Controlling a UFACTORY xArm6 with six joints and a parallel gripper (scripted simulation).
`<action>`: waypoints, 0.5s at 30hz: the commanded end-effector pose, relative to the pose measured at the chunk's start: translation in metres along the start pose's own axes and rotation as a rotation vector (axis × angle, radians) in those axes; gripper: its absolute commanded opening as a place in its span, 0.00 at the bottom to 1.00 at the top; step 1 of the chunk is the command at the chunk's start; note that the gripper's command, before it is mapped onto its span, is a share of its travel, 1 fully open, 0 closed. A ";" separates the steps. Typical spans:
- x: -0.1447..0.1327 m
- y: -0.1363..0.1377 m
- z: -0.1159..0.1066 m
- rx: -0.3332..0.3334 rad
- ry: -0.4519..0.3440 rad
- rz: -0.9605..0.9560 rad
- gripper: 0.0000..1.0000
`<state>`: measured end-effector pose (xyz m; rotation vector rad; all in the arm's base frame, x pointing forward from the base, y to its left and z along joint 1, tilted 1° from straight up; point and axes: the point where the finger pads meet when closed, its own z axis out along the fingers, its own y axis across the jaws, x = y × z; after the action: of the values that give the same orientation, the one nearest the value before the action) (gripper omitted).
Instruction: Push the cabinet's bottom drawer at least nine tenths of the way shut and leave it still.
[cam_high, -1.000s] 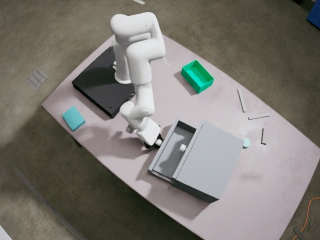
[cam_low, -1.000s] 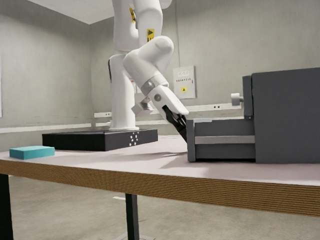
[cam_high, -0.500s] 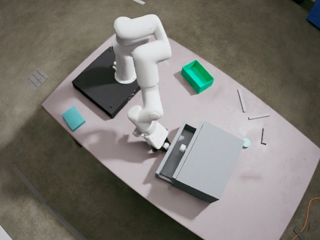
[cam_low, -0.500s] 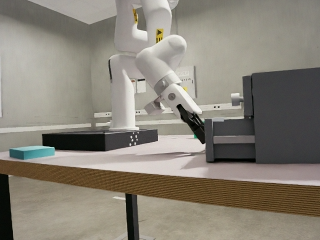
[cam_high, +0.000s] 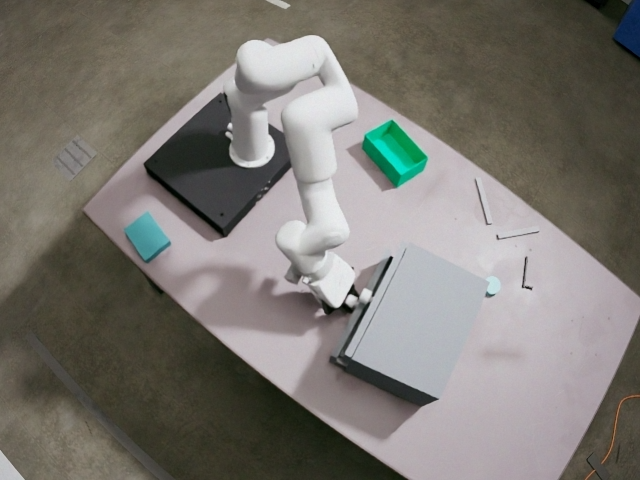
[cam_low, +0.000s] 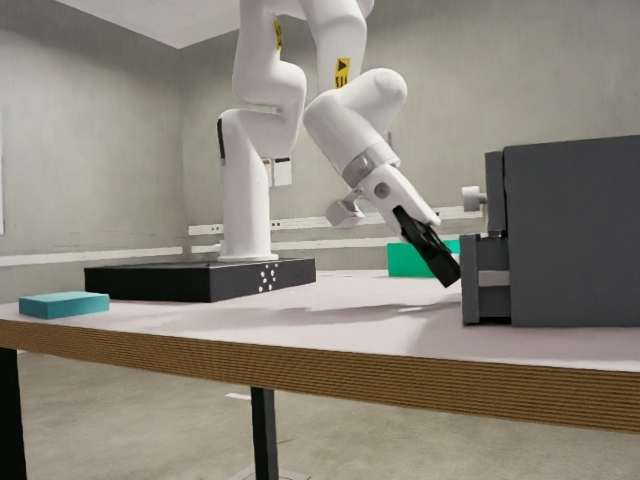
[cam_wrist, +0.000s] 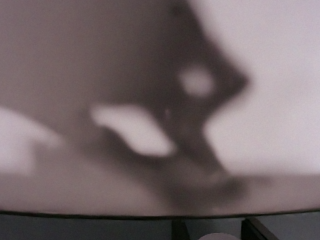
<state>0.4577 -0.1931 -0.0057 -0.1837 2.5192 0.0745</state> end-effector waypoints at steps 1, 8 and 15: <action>-0.010 -0.001 0.005 -0.001 -0.003 -0.002 0.00; -0.018 -0.001 0.011 -0.001 -0.003 -0.002 0.00; -0.019 -0.001 0.012 -0.001 -0.003 -0.002 0.00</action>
<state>0.4777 -0.1903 -0.0057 -0.1849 2.5193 0.0762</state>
